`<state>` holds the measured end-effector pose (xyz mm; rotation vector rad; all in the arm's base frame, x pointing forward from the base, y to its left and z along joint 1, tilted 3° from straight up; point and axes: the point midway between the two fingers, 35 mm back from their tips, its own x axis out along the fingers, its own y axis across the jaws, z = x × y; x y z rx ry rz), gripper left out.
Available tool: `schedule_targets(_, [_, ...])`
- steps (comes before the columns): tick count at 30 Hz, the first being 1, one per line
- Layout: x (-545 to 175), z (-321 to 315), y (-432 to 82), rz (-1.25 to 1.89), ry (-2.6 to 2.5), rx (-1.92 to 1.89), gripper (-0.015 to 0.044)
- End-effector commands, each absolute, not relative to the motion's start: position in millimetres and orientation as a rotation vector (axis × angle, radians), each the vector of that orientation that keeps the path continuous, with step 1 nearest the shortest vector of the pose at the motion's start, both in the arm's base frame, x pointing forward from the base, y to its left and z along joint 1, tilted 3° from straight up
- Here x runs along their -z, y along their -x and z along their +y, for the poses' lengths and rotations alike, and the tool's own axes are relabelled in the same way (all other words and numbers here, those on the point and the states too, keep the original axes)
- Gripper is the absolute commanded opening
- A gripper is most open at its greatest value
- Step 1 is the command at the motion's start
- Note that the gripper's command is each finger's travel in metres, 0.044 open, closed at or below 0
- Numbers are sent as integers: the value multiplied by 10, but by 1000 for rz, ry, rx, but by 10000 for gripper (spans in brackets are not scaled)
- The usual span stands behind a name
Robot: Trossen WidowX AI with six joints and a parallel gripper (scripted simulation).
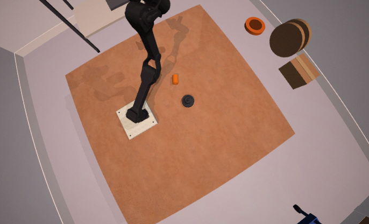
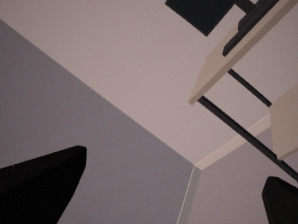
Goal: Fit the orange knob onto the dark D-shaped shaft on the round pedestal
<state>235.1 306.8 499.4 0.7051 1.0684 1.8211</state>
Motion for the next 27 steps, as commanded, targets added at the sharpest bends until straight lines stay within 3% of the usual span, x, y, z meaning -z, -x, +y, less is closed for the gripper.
schedule_targets(1, [-5004, 3063, -2335, 1068, -707, -1821, 426])
schedule_targets(14, [-6058, 2793, -422, 675, -645, -2290, 440])
schedule_targets(20, [-6511, 1999, 569, 427, -658, -2623, 440])
schedule_targets(27, [-6784, 786, 1169, 135, -768, -2959, 440])
